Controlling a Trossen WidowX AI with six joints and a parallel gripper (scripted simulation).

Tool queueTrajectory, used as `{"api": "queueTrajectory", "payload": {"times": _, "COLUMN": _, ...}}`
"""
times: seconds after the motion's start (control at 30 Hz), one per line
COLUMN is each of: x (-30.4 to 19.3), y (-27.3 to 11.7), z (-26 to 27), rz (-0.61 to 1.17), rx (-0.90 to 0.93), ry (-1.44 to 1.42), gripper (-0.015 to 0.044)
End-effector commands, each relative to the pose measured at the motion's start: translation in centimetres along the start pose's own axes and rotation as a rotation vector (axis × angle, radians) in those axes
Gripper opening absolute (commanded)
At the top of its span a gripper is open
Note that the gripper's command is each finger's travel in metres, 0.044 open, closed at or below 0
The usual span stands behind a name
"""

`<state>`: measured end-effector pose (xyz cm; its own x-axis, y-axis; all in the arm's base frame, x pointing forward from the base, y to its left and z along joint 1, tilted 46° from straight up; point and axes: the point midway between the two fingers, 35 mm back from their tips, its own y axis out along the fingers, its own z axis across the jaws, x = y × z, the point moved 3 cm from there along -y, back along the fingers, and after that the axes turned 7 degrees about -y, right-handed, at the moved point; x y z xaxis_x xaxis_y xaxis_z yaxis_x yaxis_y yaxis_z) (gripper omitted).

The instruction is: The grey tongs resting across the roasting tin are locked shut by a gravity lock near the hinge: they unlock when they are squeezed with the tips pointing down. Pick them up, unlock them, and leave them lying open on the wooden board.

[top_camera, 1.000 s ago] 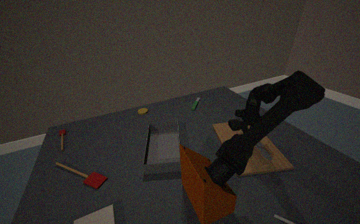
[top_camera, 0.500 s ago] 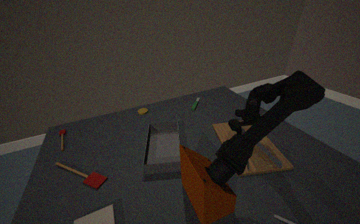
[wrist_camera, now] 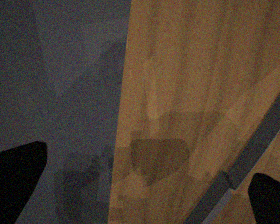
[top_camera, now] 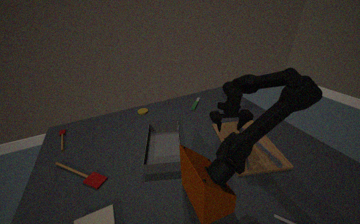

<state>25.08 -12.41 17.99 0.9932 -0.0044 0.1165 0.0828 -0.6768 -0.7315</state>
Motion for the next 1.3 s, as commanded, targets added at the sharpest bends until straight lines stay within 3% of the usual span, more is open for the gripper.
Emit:
{"api": "queueTrajectory", "payload": {"times": 0.0, "x": -0.4, "y": -2.7, "z": 5.2, "rz": 0.004, "rx": -0.033, "ry": -0.014, "gripper": 0.044}}
{"api": "queueTrajectory", "payload": {"times": 0.3, "x": -0.7, "y": -3.7, "z": 6.5, "rz": -0.005, "rx": -0.049, "ry": -0.019, "gripper": 0.044}}
{"api": "queueTrajectory", "payload": {"times": 0.57, "x": -0.5, "y": -8.2, "z": 6.0, "rz": -0.008, "rx": -0.029, "ry": -0.024, "gripper": 0.044}}
{"api": "queueTrajectory", "payload": {"times": 1.27, "x": -0.5, "y": -8.2, "z": 6.0, "rz": -0.008, "rx": -0.029, "ry": -0.024, "gripper": 0.044}}
